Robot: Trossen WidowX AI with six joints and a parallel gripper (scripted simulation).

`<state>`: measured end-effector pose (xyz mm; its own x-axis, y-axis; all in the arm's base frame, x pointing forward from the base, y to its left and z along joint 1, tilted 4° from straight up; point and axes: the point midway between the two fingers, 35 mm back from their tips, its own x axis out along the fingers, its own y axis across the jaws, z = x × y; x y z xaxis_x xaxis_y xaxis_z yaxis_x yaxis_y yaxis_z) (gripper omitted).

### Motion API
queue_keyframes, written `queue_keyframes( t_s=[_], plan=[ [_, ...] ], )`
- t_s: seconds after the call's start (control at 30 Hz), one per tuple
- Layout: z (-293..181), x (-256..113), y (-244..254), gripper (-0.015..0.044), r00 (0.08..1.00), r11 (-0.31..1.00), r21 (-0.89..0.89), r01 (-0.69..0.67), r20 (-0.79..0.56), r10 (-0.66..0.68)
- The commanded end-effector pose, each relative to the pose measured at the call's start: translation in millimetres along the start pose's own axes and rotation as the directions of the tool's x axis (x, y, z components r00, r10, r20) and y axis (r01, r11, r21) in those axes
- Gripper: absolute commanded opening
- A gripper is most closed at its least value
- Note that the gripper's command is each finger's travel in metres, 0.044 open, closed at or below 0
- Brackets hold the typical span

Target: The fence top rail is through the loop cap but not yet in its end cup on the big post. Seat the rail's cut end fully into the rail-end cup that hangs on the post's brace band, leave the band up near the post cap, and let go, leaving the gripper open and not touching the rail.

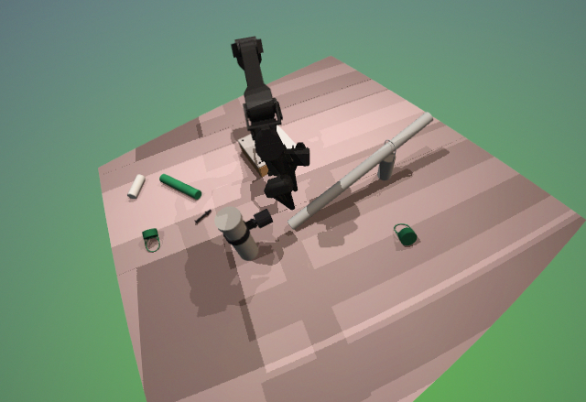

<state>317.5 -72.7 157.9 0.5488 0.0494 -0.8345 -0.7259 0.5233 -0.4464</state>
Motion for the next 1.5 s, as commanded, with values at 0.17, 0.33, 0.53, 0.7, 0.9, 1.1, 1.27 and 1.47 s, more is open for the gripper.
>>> queue_keyframes(
  t_s=[0.17,0.33,0.53,0.7,0.9,1.1,1.27,1.47],
  plan=[
    [62,-52,17,0.044,1.0,0.688,0.725,-0.011,0.013,0.002],
    [75,-66,24,0.044,1.0,0.53,0.848,-0.018,0.019,0.003],
    [75,-66,24,0.044,1.0,0.53,0.848,-0.018,0.019,0.003],
    [75,-66,24,0.044,1.0,0.53,0.848,-0.018,0.019,0.003],
    [76,-47,29,0.044,0.994,0.768,0.638,-0.056,-0.035,0.101],
    [77,-12,41,0.044,0.95,0.959,0.1,-0.265,-0.142,0.277],
    [76,14,55,0.044,0.884,0.814,-0.348,-0.465,-0.231,0.406],
    [76,17,56,0.044,0.873,0.775,-0.403,-0.487,-0.243,0.423]
  ],
)
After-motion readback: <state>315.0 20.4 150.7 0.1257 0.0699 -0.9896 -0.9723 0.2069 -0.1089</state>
